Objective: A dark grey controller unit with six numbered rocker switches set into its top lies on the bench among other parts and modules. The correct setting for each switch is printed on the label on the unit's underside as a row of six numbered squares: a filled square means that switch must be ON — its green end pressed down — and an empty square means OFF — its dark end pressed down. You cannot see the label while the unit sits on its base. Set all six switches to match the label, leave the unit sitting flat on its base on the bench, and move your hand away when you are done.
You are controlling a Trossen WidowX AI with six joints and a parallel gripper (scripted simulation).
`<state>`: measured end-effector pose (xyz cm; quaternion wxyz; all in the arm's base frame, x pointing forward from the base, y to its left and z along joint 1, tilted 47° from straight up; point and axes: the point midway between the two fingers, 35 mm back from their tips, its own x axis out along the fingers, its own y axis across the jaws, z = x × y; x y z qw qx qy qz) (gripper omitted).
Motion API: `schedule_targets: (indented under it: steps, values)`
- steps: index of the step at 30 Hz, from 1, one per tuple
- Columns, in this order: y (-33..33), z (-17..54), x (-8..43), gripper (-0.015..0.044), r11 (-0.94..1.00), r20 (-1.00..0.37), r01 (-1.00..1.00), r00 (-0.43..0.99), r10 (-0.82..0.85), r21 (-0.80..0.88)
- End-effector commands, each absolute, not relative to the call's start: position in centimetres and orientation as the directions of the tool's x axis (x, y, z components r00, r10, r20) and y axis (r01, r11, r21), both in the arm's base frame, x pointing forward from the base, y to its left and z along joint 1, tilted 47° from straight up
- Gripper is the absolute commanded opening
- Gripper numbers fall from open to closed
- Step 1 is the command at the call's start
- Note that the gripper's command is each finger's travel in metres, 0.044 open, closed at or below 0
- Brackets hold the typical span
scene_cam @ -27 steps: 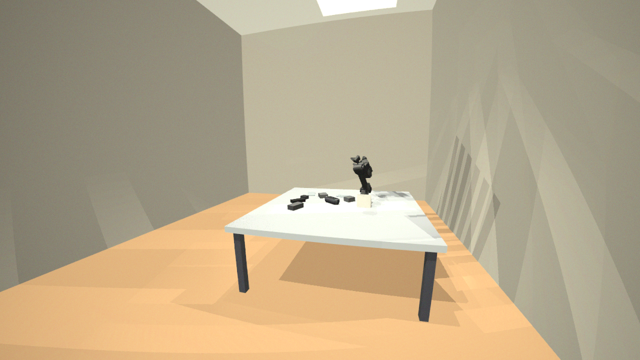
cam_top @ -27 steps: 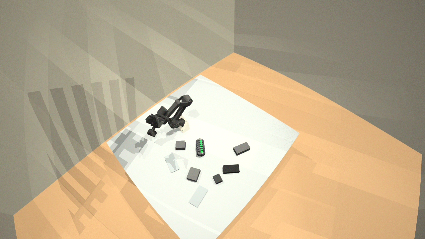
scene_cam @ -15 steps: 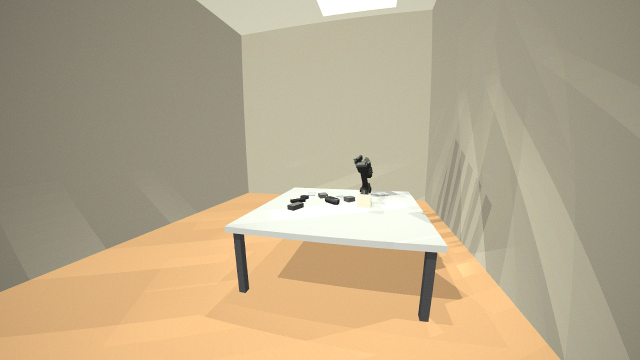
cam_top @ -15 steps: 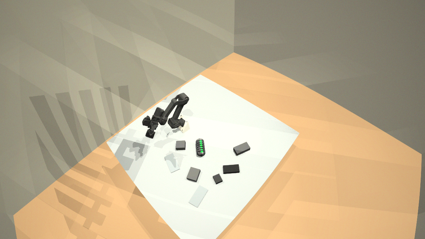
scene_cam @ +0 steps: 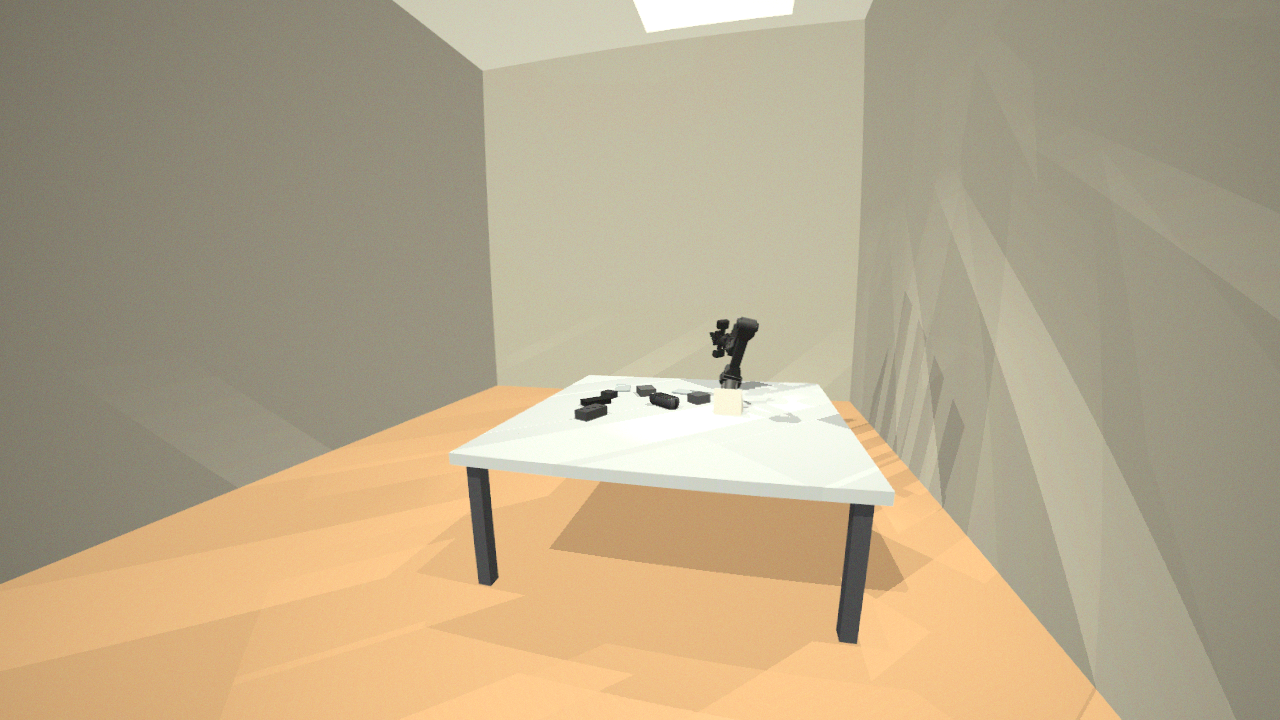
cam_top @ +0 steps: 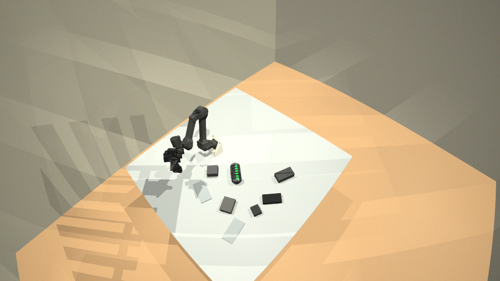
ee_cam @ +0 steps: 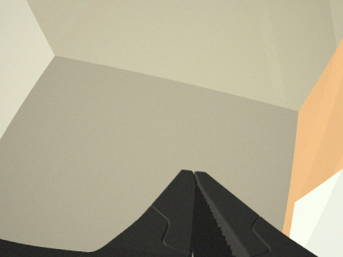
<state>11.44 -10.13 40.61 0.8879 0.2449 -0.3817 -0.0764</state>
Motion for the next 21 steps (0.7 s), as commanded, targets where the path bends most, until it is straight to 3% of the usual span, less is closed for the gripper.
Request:
schedule_targets:
  steps: [1, 12, 21]
  values:
    - [-13.1, 39.6, 12.7, 0.0, 0.778, 0.588, -0.078, 0.702, -0.402, 0.624]
    - [-18.3, 33.1, 18.7, 0.0, 0.458, 0.277, 0.008, 0.787, -0.551, 0.889]
    - [-18.2, 25.0, 24.1, 0.0, 0.247, -0.107, 0.279, 0.836, -0.539, 0.928]
